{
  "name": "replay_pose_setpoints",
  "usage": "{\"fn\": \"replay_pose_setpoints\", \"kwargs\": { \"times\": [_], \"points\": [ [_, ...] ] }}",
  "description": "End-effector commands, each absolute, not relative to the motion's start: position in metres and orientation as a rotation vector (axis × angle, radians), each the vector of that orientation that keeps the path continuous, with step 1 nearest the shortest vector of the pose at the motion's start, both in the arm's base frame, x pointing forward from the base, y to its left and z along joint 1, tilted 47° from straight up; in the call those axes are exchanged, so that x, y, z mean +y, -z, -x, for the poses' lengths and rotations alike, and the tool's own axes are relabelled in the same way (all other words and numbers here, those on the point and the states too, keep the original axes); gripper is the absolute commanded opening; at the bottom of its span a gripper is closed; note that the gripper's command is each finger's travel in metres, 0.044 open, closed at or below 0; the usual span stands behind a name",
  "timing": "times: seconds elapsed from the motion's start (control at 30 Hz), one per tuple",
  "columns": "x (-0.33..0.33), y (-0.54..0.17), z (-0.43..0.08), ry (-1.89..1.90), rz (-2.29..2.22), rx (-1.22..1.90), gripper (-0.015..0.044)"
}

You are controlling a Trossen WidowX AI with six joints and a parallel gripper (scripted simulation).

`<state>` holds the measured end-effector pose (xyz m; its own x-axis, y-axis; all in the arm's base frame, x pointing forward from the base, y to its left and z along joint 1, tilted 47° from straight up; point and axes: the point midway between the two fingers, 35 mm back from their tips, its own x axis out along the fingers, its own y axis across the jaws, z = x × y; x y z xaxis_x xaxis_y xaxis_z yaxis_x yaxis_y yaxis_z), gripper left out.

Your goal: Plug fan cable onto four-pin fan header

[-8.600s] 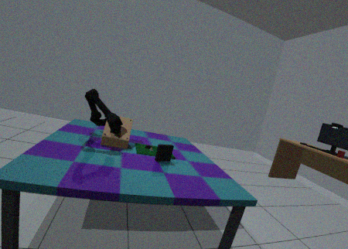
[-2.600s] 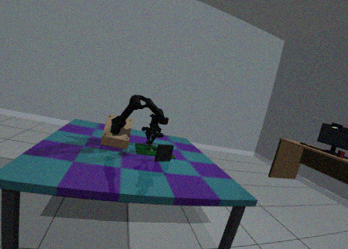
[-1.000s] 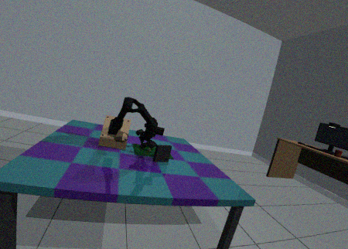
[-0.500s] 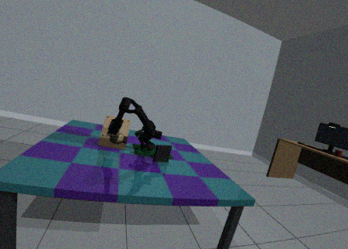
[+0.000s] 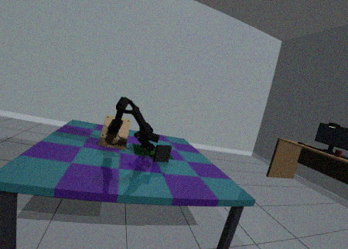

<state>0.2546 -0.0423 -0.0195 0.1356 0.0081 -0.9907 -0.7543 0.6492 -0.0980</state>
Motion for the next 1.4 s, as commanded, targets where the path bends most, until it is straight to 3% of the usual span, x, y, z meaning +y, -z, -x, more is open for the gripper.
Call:
{"fn": "replay_pose_setpoints", "kwargs": {
  "times": [0.0,1.37],
  "points": [
    [-0.042,0.019,-0.255,-0.652,0.689,1.275,0.0000],
    [-0.053,-0.009,-0.259,-0.727,0.756,0.690,0.0000]
  ]
}}
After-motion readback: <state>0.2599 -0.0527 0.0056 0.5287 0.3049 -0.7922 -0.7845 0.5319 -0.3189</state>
